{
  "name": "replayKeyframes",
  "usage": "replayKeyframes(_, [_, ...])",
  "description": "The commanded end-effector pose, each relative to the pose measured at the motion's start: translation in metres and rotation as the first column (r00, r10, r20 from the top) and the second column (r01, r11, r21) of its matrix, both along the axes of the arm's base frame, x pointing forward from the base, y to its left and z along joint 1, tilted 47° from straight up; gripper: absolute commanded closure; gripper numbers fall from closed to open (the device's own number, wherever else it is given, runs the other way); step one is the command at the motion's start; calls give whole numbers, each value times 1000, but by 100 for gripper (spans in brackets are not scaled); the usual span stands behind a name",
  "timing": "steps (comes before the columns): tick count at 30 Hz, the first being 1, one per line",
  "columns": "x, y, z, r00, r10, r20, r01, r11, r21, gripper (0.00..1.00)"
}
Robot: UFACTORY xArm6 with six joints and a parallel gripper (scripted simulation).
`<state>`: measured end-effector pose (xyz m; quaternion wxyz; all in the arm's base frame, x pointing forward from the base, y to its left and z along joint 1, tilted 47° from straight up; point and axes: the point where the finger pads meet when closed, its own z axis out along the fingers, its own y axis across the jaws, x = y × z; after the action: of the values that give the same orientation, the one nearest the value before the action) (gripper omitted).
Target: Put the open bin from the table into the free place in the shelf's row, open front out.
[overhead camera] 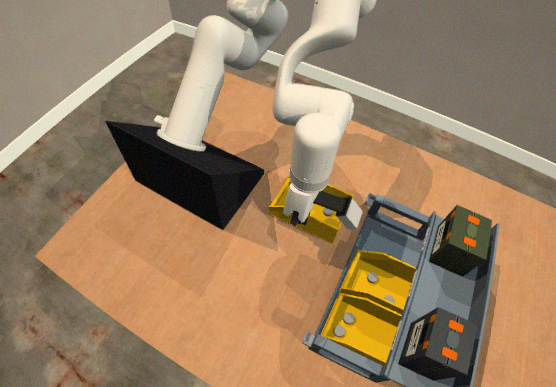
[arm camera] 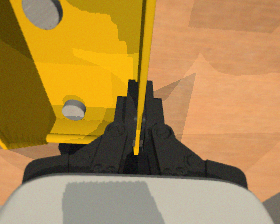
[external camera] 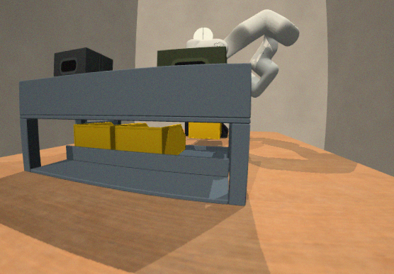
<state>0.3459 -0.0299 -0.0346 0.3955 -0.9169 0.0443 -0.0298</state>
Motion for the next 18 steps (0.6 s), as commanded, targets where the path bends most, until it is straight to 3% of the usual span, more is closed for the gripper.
replayKeyframes(1, [1, 1, 3, 1000, -2, 2, 2, 1000, -2, 100])
replayKeyframes(9, [1, 1, 3, 1000, -2, 2, 2, 1000, -2, 100])
replayKeyframes(14, [1, 17, 19, 1000, -2, 2, 2, 1000, -2, 100])
replayKeyframes(18, [1, 17, 19, 1000, -2, 2, 2, 1000, -2, 100])
